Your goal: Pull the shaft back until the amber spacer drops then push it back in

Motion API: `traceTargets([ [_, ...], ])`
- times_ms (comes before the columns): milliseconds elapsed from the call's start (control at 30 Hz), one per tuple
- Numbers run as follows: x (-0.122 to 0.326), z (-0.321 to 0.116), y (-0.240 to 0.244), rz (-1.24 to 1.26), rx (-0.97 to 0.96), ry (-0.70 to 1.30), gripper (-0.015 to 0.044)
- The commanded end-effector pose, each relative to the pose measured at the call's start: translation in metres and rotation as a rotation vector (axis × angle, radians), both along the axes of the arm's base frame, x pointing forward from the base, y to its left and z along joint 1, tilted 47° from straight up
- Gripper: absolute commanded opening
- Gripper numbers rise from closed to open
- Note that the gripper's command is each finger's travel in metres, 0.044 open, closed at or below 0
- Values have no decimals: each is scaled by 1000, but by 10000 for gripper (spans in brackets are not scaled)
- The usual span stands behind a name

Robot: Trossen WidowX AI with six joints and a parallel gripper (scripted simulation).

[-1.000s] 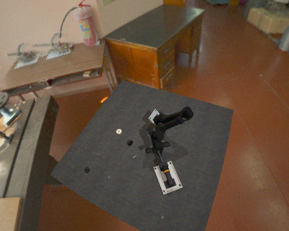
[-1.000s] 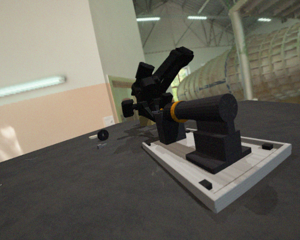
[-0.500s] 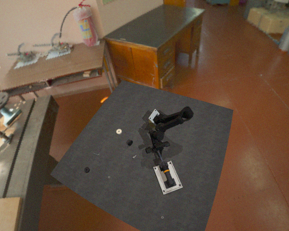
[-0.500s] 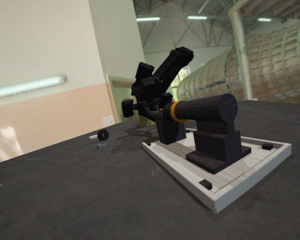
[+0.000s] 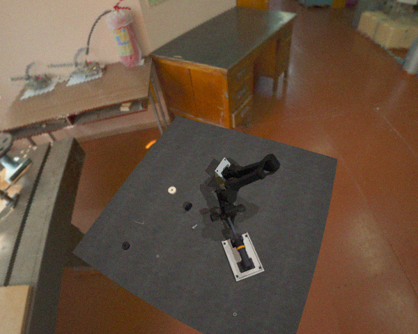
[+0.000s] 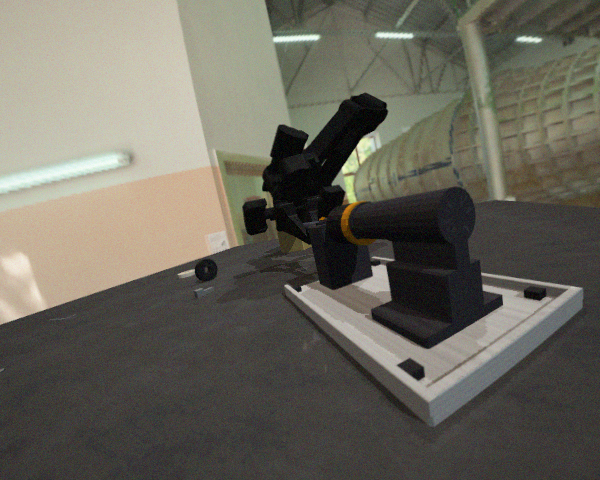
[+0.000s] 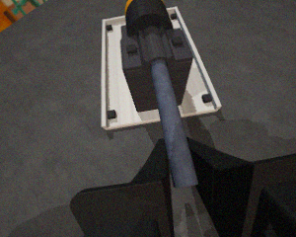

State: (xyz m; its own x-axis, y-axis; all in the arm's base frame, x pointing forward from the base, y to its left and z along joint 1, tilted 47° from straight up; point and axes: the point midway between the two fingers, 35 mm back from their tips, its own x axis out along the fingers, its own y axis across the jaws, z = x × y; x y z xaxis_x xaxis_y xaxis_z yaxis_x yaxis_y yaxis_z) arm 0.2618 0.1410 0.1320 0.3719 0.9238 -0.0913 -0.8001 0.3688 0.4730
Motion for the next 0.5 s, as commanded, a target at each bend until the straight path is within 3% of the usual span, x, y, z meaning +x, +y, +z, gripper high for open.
traceTargets([
  [0, -1, 0, -1, 3, 0, -3, 0],
  [467, -2, -1, -1, 3, 0, -3, 0],
])
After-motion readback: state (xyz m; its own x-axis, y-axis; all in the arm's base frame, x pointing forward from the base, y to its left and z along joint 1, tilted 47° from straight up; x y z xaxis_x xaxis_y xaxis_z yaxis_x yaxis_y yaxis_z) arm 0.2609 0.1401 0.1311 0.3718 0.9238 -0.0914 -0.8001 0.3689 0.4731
